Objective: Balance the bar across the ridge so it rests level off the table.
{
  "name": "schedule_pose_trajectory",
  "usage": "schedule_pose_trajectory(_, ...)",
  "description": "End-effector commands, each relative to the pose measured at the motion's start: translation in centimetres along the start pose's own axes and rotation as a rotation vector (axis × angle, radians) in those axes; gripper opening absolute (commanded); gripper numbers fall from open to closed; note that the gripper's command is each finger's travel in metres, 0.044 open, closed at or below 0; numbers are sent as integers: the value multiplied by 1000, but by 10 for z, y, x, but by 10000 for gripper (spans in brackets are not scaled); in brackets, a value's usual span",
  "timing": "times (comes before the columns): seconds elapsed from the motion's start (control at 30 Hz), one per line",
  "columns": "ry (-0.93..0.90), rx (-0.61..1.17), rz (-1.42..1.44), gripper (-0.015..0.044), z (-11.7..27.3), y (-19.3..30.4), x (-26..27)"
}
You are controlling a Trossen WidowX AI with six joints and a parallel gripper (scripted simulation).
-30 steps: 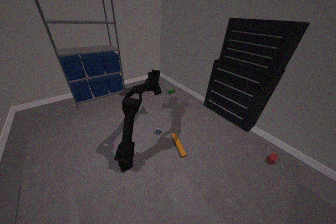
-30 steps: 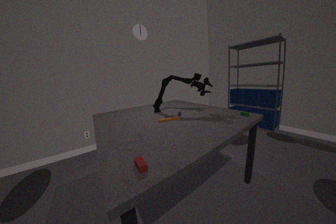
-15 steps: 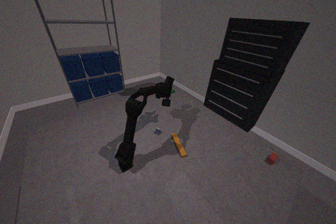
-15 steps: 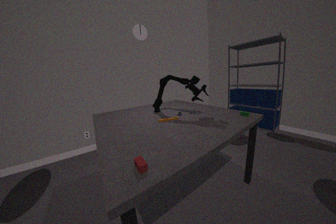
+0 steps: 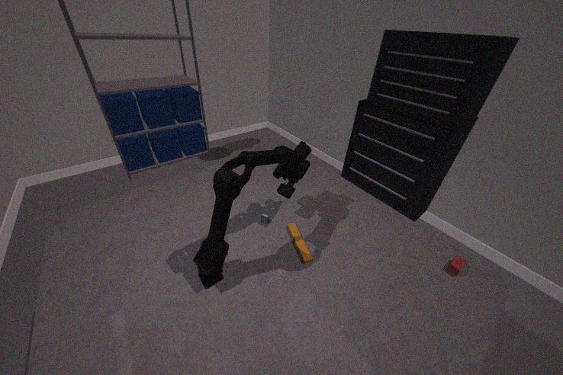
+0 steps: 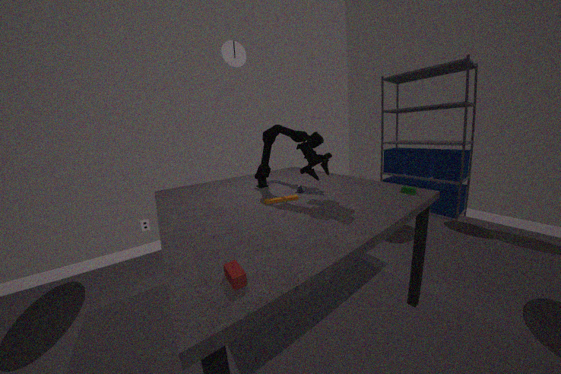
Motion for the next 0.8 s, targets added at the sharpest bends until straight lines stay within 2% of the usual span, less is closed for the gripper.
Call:
schedule_pose_trajectory(0.0, -99, 45, -121, 315, 3, 23, 20)
schedule_pose_trajectory(0.57, -483, 224, -608, 315, 39, 94, 102)
schedule_pose_trajectory(0.77, -498, 230, -626, 315, 41, 96, 105)
Point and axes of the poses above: the point midway between the two fingers, 35 mm back from their tips, its own z axis back along the fingers, its own x axis across the jaws, y = z × x, the point moved 9 cm from there along z, back along the fingers, and after that the axes turned 3 degrees about z, right-handed, at the moved point
